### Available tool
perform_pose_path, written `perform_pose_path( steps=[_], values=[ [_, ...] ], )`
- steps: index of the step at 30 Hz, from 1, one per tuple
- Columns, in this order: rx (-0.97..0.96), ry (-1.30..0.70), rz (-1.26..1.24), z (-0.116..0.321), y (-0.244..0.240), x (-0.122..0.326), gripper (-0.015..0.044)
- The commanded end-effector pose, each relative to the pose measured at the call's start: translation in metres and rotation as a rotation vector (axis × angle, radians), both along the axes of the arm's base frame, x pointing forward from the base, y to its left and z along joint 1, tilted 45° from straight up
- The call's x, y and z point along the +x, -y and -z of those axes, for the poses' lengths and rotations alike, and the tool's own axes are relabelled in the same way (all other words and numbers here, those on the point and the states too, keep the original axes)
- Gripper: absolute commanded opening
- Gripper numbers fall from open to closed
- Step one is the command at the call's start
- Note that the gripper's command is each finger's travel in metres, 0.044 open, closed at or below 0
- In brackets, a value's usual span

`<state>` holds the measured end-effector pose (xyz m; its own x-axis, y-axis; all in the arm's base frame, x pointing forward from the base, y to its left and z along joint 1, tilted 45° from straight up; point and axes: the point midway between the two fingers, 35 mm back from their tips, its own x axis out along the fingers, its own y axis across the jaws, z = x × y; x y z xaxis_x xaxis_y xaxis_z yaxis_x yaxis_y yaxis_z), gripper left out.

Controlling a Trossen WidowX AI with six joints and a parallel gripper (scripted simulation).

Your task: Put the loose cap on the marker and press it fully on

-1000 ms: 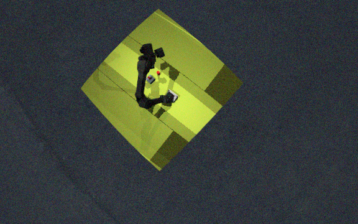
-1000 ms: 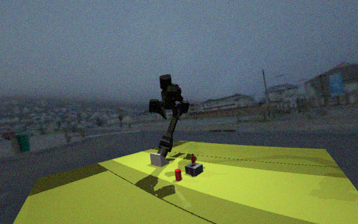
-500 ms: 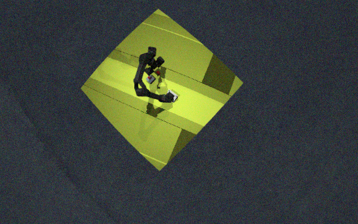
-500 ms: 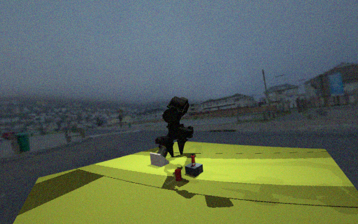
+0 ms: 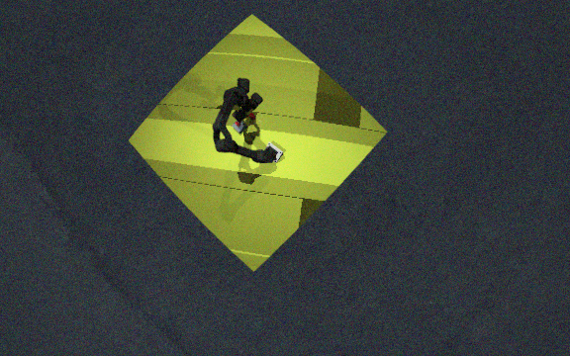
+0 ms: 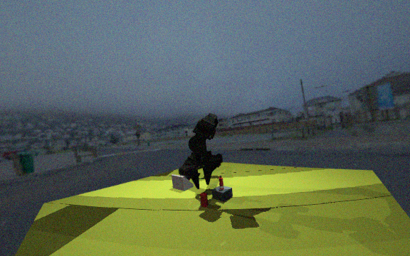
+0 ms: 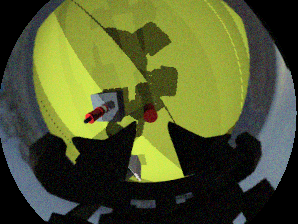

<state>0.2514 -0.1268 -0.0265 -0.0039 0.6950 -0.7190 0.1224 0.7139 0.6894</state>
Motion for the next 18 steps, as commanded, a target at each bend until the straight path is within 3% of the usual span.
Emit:
perform_pose_path(
  steps=[1,18],
  values=[
    [0.006,-0.001,0.006,0.011,-0.011,-0.001,0.0248],
    [0.006,-0.001,0.006,0.026,-0.026,-0.001,0.0248]
  ],
)
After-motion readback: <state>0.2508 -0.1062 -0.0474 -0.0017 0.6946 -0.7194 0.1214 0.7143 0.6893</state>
